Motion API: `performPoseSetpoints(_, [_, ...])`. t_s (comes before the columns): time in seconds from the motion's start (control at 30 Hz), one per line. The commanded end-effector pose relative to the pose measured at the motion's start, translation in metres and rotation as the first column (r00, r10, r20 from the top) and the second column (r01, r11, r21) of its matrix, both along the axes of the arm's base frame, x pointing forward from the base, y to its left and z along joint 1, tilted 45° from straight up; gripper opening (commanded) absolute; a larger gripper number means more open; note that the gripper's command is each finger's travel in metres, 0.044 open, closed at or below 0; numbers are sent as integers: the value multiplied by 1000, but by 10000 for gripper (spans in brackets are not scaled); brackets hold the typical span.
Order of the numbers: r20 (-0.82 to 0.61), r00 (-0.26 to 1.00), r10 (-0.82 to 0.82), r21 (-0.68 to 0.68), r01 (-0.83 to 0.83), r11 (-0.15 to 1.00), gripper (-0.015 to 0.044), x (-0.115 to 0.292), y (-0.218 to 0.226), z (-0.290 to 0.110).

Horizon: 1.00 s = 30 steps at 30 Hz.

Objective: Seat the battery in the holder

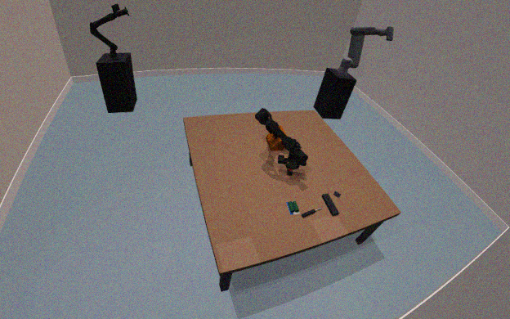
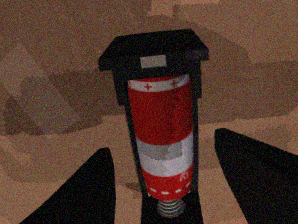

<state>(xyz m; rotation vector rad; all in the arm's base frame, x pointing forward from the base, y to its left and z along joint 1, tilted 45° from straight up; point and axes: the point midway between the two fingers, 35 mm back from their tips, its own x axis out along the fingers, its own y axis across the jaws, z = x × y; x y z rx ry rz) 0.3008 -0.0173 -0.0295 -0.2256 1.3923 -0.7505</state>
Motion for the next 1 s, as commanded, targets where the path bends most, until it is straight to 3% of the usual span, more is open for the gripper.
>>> performPoseSetpoints(0.0, [11, 1000, 1, 7, -1, 1000, 288, 3, 18, 16])
performPoseSetpoints(0.2, [18, 1000, -2, 11, 2, 1000, 440, -1, 52, 51])
performPoseSetpoints(0.97, [18, 1000, -2, 11, 2, 1000, 440, -2, 54, 49])
